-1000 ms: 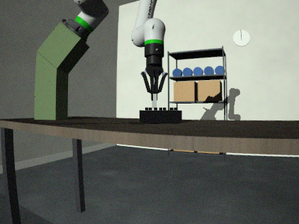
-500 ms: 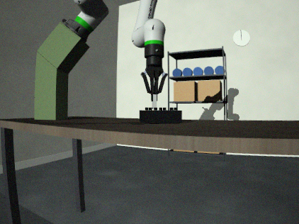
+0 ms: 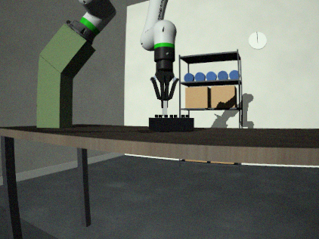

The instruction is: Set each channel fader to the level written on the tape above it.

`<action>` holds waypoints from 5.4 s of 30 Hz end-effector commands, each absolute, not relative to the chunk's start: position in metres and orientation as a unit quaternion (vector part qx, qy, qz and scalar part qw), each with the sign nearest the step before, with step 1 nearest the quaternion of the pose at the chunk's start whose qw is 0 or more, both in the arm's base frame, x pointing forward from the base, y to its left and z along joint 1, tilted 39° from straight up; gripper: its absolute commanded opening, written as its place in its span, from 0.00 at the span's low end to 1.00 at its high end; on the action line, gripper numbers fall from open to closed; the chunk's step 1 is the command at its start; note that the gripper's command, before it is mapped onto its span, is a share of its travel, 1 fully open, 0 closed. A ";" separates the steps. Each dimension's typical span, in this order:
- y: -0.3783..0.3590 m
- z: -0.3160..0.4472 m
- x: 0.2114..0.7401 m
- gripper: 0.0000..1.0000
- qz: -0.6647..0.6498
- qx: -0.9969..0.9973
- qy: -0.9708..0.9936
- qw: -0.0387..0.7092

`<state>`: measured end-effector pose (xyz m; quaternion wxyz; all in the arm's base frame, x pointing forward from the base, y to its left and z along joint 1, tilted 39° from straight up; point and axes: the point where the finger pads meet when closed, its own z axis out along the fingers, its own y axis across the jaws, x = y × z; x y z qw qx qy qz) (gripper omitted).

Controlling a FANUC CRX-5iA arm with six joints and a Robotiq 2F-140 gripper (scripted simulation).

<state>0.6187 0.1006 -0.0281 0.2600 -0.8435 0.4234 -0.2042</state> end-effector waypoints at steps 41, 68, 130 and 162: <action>0.089 -0.026 0.626 0.00 -0.204 -0.843 0.423 0.260; 0.078 -0.025 0.634 0.00 -0.204 -0.843 0.423 0.260; 0.078 -0.025 0.634 0.00 -0.204 -0.843 0.423 0.260; 0.068 0.007 0.611 0.00 -0.204 -0.843 0.423 0.260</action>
